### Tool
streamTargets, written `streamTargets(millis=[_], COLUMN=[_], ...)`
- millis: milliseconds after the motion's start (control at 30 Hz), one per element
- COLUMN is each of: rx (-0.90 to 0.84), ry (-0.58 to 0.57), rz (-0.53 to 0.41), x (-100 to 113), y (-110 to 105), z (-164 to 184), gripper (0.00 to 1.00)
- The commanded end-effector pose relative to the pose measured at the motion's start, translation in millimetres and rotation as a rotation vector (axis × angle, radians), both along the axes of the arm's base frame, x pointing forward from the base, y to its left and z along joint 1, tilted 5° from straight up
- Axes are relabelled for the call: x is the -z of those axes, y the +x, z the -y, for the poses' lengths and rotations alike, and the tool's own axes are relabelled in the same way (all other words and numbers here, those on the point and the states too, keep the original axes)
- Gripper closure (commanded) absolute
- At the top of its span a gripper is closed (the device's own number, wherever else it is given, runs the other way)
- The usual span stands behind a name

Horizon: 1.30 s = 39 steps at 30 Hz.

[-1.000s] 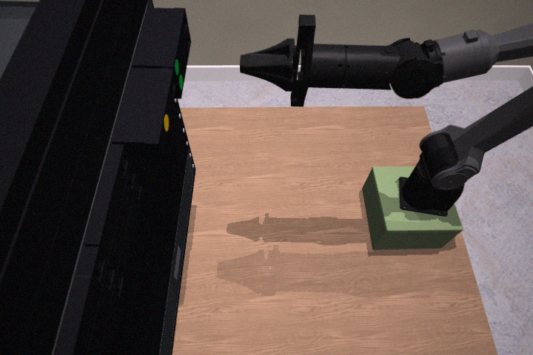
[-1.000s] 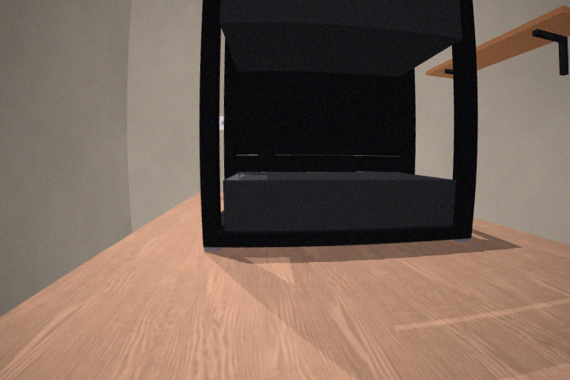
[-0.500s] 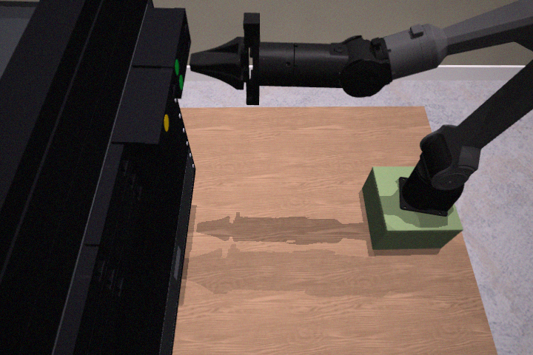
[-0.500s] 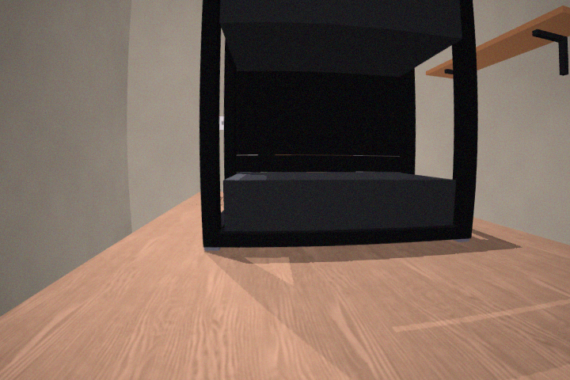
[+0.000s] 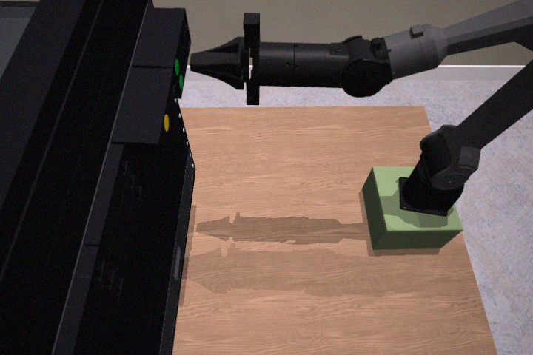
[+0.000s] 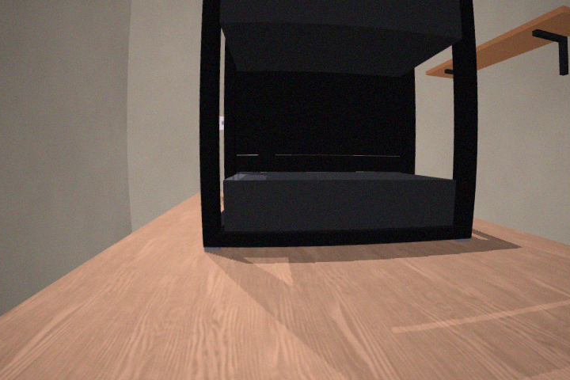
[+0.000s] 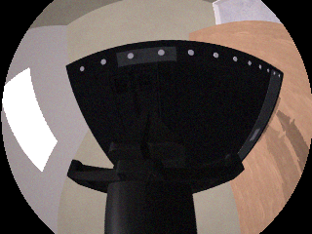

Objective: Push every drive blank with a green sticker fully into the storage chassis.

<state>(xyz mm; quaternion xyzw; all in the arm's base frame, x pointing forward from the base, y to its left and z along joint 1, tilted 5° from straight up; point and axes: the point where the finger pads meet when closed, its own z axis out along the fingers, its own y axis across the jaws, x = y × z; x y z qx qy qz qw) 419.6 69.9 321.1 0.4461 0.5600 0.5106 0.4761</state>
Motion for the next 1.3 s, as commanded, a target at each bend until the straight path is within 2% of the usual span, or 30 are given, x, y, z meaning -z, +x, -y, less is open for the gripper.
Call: streamTargets(millis=[0,667,900,1267], rx=[0.000,0.000,0.000,0.000], ry=[0.001,0.001,0.001,0.001], rz=[0.005,0.005,0.005,0.005], x=[-2,-3,-4,-4], y=[0,0,9,10], z=[0,0,-2,-2], gripper=[1.00,1.00,1.00,1.00])
